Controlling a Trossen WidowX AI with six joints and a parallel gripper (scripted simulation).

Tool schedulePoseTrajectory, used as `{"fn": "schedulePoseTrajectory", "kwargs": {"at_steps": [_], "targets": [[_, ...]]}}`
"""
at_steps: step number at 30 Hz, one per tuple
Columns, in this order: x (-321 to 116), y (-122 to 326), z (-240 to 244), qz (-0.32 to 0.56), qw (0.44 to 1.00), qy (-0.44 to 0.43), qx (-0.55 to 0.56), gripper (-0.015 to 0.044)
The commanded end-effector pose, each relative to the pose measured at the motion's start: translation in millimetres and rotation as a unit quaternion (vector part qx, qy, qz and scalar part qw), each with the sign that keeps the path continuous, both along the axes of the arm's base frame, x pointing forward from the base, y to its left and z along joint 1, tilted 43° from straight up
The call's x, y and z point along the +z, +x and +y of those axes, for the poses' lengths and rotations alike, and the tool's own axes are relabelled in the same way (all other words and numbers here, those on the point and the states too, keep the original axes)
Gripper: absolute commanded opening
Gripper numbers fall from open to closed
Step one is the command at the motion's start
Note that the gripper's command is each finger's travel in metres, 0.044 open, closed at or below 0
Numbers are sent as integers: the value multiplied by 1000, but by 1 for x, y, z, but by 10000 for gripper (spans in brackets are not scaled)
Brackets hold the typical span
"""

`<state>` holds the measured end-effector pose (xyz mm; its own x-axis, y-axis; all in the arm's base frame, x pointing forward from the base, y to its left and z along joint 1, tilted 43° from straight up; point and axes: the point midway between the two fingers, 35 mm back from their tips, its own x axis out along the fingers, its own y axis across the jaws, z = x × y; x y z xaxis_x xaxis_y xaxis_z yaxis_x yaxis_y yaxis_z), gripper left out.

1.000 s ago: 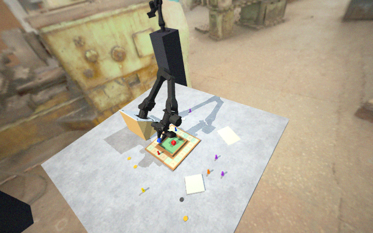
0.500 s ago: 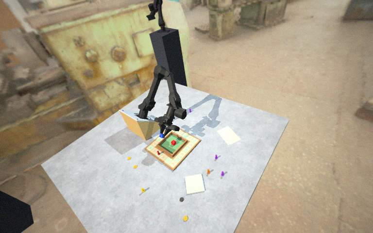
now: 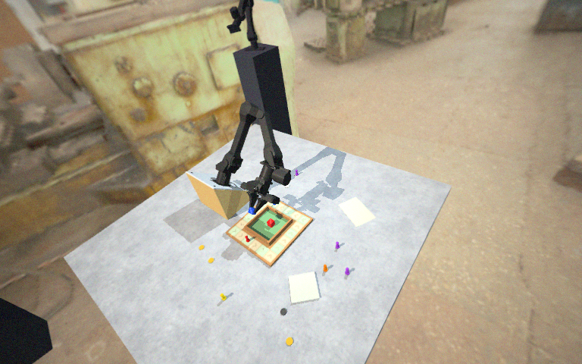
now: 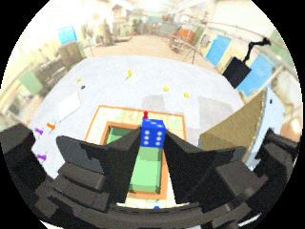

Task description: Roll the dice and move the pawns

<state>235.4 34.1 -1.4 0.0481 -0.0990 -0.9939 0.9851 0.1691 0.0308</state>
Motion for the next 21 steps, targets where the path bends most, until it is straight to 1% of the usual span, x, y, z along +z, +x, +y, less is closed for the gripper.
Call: {"fn": "schedulePoseTrajectory", "kwargs": {"at_steps": [1,2,11,15,18,19,21], "targets": [[0,0,0,0,1000,0,0,0],[0,0,0,0,1000,0,0,0],[1,0,-1,0,1000,0,0,236],[28,4,-26,-1,1000,-3,-1,341],[30,4,-27,-1,1000,-3,-2,420],[30,4,-27,-1,1000,-3,-2,440],[24,3,-26,15,1000,19,3,440]]}}
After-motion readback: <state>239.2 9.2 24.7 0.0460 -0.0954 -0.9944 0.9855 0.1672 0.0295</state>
